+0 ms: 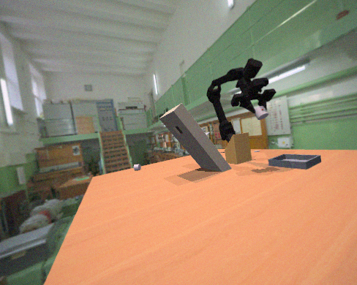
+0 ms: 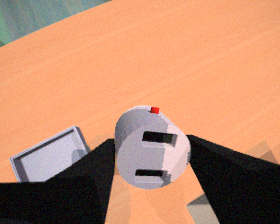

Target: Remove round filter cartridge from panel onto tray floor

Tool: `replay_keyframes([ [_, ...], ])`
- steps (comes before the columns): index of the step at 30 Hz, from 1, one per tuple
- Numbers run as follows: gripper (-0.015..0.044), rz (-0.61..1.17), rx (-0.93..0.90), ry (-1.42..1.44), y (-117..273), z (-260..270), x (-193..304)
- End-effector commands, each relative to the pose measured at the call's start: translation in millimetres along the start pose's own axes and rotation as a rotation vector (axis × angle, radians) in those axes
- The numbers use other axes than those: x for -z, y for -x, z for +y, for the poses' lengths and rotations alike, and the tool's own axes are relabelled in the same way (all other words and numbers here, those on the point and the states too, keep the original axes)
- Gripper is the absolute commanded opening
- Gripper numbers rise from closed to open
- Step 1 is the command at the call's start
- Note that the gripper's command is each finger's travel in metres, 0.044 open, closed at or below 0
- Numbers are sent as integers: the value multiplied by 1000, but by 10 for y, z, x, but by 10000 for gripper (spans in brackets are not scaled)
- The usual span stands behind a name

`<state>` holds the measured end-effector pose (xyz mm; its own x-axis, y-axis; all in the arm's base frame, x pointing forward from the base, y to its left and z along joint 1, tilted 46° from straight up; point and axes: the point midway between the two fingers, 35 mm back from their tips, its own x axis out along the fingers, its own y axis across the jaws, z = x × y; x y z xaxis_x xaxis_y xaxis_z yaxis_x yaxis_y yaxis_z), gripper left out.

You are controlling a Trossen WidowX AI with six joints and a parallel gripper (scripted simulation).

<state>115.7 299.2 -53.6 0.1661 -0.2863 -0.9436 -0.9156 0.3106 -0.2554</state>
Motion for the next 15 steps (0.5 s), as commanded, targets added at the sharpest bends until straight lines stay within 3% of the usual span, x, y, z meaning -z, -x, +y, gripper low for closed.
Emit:
replay_keyframes([
  [1, 0, -6, -26, 36, -63, 124, 17],
  [15, 0, -15, -195, 317, -609, 1084, 504],
])
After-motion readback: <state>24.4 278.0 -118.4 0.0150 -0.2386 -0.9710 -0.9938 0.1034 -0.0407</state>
